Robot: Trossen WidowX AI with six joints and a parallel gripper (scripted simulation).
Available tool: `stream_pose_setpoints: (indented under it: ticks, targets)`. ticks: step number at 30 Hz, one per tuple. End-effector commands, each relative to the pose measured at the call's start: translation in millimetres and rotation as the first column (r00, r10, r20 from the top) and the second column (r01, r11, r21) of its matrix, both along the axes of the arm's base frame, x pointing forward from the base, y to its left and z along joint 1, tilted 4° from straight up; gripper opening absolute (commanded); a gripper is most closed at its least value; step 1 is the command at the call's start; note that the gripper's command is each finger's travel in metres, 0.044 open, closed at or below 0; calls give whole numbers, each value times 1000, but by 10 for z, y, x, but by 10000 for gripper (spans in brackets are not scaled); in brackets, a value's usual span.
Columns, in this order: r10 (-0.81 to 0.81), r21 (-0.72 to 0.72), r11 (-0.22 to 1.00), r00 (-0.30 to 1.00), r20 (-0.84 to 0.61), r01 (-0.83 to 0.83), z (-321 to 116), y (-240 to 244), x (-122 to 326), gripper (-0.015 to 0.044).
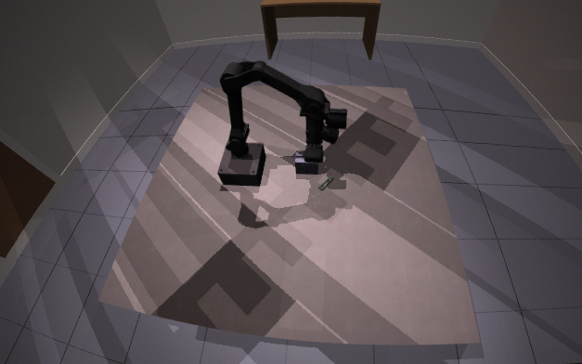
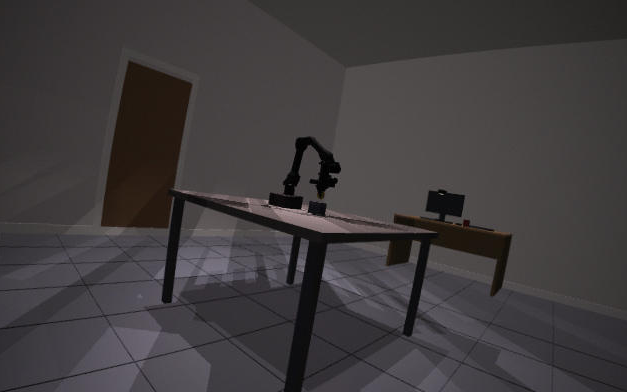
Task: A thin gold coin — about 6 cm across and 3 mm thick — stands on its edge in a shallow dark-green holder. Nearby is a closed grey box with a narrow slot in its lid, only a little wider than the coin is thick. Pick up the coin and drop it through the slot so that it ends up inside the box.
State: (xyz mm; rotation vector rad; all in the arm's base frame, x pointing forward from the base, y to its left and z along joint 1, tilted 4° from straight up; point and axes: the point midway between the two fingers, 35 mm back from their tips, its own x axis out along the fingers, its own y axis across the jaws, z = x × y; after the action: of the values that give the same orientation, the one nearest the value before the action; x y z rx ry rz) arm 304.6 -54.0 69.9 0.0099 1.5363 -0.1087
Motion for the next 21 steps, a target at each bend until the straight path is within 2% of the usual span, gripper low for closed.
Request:
stream_pose_setpoints:
  ticks: [1,12,21]
  targets:
    - [-5,-2,1000,1000,4,5,-2,79,-82,0]
    - [-5,-1,1000,1000,3,5,-44,259,-267,0]
    - [1,3,1000,1000,-3,-1,-46,232,-224,0]
